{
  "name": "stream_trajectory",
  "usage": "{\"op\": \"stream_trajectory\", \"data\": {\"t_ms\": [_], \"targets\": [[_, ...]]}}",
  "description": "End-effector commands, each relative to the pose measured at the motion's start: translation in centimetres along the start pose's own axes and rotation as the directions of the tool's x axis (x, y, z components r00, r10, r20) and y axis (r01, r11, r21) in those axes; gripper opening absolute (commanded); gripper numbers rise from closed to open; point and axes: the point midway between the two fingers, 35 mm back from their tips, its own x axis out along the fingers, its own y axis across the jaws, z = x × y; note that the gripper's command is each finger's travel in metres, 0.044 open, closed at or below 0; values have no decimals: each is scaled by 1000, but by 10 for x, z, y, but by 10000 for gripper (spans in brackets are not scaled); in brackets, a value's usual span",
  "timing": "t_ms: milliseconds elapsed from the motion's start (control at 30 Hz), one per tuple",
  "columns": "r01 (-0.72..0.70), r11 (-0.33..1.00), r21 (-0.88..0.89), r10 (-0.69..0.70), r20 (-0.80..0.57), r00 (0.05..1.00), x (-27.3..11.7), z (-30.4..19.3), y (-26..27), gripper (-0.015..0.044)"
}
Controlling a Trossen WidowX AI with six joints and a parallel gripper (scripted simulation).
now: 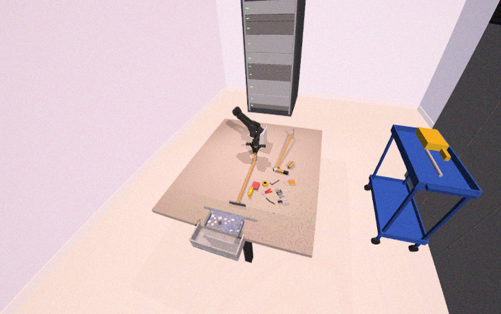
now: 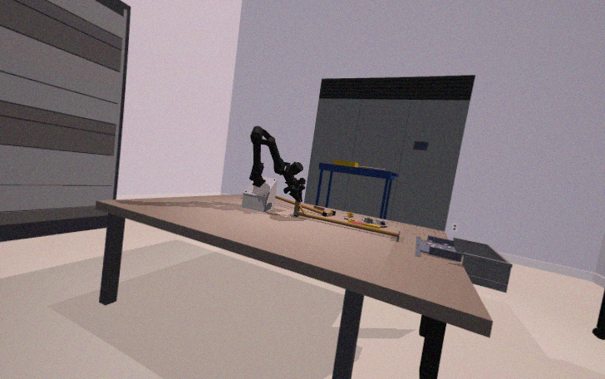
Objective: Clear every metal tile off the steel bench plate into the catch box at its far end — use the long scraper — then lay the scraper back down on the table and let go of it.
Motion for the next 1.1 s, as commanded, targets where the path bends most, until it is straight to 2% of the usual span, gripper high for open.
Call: {"op": "stream_trajectory", "data": {"t_ms": [0, 1067], "targets": [[1, 1000, 9, -1, 9, 1000, -1, 2, -6, 0], [12, 1000, 2, -12, 17, 1000, -5, -5, -47, 0]]}}
